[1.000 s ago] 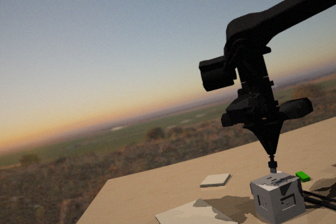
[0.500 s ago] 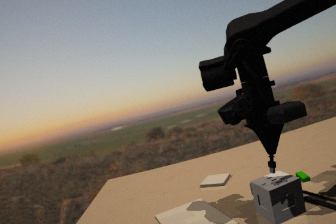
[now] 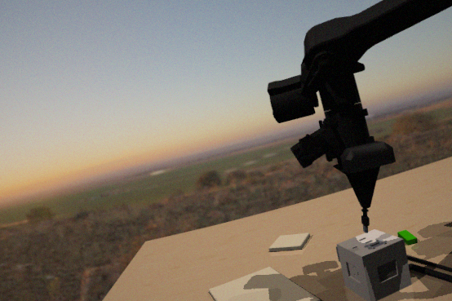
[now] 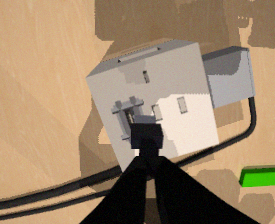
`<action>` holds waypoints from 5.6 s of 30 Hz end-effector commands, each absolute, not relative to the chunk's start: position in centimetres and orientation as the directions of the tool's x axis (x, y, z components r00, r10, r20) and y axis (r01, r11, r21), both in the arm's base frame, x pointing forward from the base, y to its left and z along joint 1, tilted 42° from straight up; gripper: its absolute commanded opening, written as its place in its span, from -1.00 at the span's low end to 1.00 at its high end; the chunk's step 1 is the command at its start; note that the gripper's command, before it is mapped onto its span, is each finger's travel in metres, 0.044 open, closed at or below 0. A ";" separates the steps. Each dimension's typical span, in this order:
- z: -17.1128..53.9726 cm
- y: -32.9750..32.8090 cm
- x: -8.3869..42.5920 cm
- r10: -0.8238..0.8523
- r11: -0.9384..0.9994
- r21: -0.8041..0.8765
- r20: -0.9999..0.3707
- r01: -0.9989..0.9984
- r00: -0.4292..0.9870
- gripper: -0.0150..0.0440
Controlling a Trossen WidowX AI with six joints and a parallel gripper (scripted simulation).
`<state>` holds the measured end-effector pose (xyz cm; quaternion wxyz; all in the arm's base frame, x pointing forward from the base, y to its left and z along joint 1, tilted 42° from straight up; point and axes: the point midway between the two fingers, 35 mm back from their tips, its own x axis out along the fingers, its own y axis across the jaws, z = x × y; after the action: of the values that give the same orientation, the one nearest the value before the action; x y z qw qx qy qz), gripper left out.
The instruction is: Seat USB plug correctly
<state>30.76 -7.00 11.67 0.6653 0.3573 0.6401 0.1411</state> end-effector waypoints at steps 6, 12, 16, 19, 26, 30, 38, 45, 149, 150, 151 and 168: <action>11.7 -7.0 30.8 0.644 0.617 0.620 -0.752 0.485 0.141 -0.49; 11.7 -7.0 30.8 0.644 0.539 0.577 -0.752 0.614 0.141 -0.49; 11.7 -7.0 30.8 0.644 0.479 0.541 -0.752 0.692 0.141 -0.49; 11.7 -7.0 30.8 0.644 0.431 0.509 -0.752 0.745 0.141 -0.49; 11.7 -7.0 30.8 0.644 0.309 0.424 -0.752 0.851 0.141 -0.49; 11.7 -7.0 30.8 0.644 0.234 0.369 -0.752 0.899 0.141 -0.49; 11.7 -7.0 30.8 0.644 0.077 0.247 -0.752 0.966 0.141 -0.49; 11.7 -7.0 30.8 0.644 -0.049 0.143 -0.752 0.988 0.141 -0.49; 11.3 -5.8 30.9 0.700 -0.052 0.141 -0.701 0.989 0.137 -0.49; 11.3 -5.8 30.9 0.700 -0.052 0.141 -0.700 0.989 0.137 -0.49; 11.3 -5.8 30.9 0.701 -0.052 0.141 -0.700 0.989 0.137 -0.49; 11.2 -5.6 30.9 0.711 -0.052 0.141 -0.690 0.989 0.136 -0.49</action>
<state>30.93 -5.68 11.23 0.3072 0.6884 0.6155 -0.2301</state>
